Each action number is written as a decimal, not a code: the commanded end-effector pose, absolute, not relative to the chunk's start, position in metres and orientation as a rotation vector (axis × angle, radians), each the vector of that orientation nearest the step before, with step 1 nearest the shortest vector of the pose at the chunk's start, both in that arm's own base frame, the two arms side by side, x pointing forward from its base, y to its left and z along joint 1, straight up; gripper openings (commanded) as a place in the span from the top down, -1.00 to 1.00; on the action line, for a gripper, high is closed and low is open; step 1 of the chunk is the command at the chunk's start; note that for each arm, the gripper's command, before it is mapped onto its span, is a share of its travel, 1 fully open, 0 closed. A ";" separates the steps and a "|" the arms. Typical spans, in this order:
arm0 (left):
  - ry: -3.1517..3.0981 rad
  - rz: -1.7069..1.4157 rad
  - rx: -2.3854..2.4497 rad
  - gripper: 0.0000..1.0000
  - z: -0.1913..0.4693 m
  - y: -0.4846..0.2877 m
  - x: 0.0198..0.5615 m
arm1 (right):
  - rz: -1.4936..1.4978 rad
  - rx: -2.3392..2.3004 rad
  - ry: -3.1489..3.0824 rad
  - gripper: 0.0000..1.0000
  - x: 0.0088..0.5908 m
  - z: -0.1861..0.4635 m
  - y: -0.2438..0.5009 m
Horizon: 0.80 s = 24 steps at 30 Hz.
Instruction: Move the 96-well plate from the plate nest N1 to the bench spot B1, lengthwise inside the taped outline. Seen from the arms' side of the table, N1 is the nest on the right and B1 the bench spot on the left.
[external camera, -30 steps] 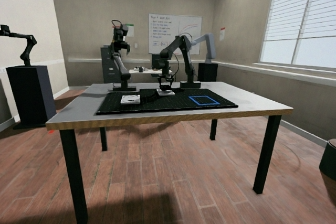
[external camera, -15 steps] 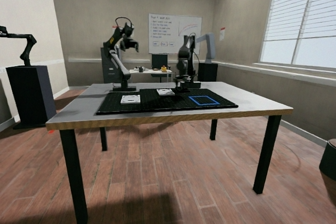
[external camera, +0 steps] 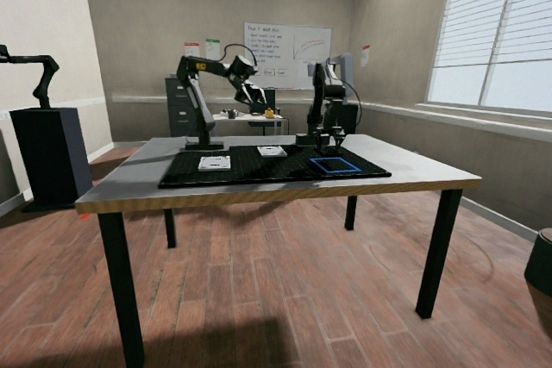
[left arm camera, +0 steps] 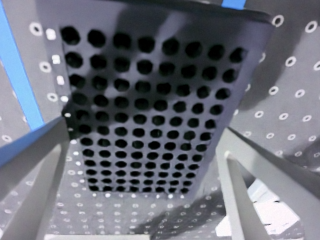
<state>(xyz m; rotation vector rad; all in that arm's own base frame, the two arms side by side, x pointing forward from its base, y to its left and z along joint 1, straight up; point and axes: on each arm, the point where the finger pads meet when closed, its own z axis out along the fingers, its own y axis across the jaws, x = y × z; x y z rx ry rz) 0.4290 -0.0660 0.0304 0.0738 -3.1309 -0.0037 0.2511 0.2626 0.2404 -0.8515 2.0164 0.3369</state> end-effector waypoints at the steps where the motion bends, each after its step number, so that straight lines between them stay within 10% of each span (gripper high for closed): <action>1: -3.126 0.000 0.022 -0.56 0.041 -0.057 0.437 | 0.479 -0.922 1.788 -1.00 0.262 0.257 0.316; 24: -3.199 0.001 0.117 -0.56 0.033 -0.049 0.468 | 0.538 -1.098 1.732 -1.00 0.244 0.197 0.362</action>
